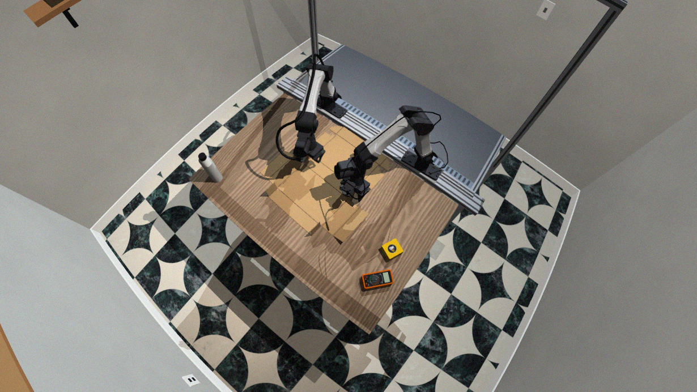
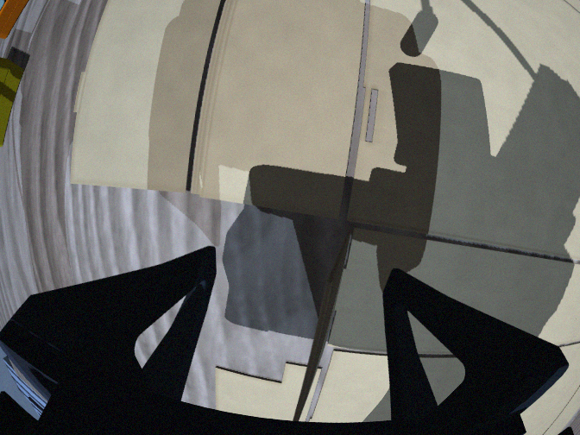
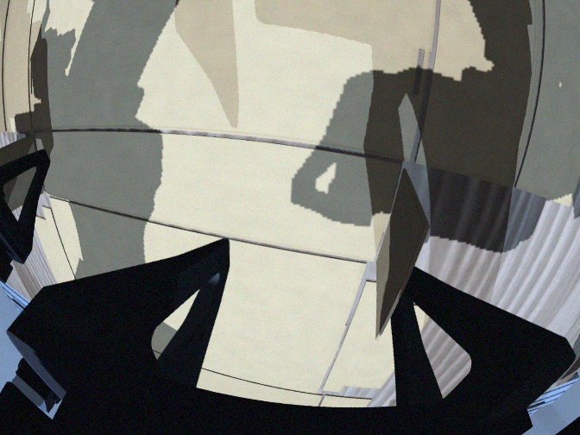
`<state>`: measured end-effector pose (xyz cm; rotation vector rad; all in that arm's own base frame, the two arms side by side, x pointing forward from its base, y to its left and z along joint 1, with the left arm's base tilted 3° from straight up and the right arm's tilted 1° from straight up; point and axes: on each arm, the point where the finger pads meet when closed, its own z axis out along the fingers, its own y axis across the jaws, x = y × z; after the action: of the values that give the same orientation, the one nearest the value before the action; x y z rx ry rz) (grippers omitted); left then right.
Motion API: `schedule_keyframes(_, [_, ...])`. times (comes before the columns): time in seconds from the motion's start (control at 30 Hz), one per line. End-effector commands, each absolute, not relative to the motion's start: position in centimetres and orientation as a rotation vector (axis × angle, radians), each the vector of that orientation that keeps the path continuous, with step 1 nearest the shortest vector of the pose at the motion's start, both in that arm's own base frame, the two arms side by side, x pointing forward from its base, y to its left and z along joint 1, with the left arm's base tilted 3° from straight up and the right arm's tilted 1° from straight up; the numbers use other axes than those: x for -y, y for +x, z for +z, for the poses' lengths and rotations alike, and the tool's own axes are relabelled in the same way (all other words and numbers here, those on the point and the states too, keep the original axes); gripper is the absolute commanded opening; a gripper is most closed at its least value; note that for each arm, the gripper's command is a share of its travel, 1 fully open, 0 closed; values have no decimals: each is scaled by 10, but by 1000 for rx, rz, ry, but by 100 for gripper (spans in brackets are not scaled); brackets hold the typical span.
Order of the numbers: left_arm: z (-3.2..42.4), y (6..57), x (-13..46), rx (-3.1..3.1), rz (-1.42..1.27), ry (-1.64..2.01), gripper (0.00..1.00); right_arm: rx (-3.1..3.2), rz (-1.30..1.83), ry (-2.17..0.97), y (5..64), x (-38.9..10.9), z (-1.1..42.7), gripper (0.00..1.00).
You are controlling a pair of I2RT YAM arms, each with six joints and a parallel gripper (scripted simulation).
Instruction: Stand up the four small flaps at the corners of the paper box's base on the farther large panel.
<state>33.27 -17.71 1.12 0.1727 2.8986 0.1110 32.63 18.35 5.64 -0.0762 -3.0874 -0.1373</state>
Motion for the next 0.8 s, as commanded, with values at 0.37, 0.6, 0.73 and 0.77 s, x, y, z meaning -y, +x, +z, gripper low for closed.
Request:
schedule_keyframes(0.37, [12, 340, 172, -2895, 162, 157, 76, 3151, -189, -74, 345, -200, 66, 57])
schedule_keyframes(0.6, [12, 340, 172, -2895, 162, 157, 76, 3148, -186, -75, 345, -203, 59, 48])
schedule_keyframes(0.73, [12, 340, 172, -2895, 162, 157, 76, 3160, -196, -74, 341, -191, 66, 48])
schedule_keyframes(0.77, [12, 340, 172, -2895, 162, 157, 76, 3167, -203, -77, 343, -193, 68, 48])
